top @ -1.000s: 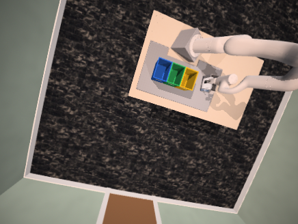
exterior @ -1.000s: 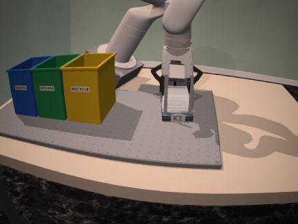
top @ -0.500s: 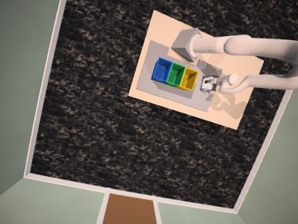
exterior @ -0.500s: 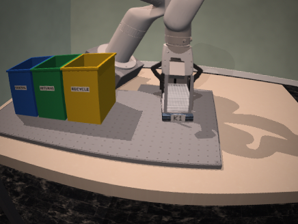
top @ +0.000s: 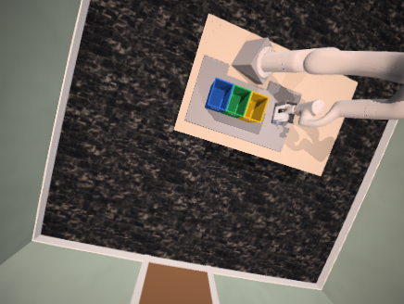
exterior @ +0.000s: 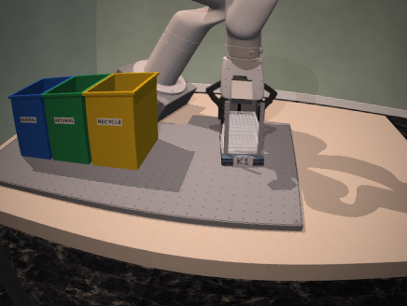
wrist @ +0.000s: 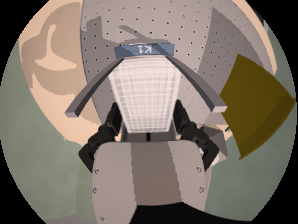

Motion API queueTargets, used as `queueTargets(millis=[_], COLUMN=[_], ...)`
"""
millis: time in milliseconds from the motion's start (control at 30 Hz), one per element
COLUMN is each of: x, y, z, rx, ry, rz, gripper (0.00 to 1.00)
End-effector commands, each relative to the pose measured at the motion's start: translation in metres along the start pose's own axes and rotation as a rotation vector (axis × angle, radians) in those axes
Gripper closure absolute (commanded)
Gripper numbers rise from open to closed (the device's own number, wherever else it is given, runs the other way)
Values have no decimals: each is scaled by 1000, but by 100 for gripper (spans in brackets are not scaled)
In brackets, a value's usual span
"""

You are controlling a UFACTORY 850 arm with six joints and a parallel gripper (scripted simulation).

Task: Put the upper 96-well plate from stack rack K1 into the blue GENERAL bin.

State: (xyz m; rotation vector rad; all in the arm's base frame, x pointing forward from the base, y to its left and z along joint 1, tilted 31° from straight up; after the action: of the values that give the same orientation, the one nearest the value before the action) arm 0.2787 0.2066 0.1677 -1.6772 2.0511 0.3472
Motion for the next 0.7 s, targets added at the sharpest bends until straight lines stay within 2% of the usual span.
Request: queueTargets(millis=[0, 667], x=[0, 0], y=[0, 0], z=[-7, -37], rx=[0, 0], ry=[0, 0], rz=[0, 0], gripper=[100, 100])
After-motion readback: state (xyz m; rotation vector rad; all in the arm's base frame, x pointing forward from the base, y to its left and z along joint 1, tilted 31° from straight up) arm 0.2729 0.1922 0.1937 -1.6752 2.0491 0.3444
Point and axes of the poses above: the point where the finger pads meet when closed, its own z axis out along the fingers, its own x axis across the jaws, y = z × x, the point moved 2 cm from there along -z, back along the fingers, and after that the axes turned 13 degrees about z, right-handed, at the moved point
